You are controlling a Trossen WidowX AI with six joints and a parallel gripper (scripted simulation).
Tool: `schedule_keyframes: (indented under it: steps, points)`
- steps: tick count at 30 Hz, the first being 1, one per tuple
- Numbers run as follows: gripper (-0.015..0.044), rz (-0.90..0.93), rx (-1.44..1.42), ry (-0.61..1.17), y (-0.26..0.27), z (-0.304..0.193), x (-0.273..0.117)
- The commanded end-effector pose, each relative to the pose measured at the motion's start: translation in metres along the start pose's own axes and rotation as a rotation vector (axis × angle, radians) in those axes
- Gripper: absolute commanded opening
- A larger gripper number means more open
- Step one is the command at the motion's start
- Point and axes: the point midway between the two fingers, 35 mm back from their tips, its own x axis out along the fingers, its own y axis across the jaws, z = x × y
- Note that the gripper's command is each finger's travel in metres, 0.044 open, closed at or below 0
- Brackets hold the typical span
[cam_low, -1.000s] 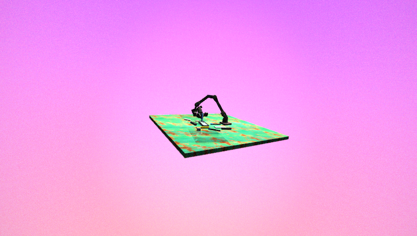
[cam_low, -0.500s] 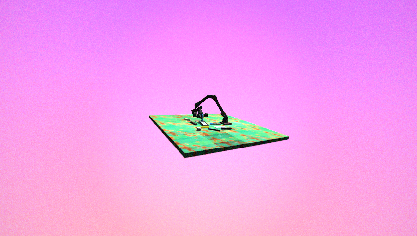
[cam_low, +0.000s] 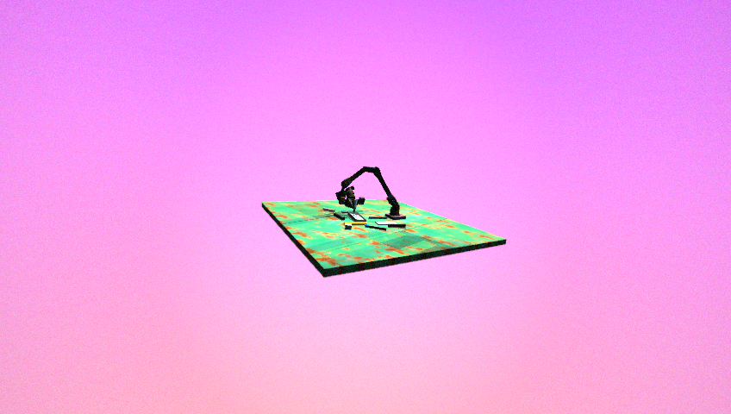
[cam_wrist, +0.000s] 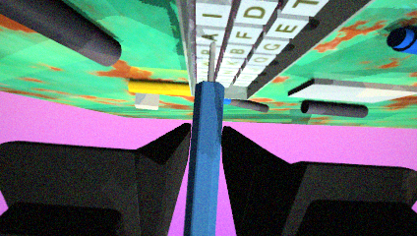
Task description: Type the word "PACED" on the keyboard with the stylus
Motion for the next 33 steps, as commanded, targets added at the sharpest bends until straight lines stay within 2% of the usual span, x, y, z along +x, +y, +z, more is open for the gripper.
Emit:
schedule_keyframes:
  steps: [1,8,16,18,33]
  points:
    - [0.0081,0.002,-0.011,-0.006,0.001,-0.017,-0.01]
    - [0.0085,0.006,-0.01,-0.004,0.001,-0.025,-0.014]
    - [0.0031,0.006,-0.01,-0.004,0.001,-0.025,-0.014]
    - [0.0,0.006,-0.01,-0.005,0.0,-0.026,-0.013]
    - [0.0,0.006,-0.007,-0.009,-0.021,-0.056,0.034]
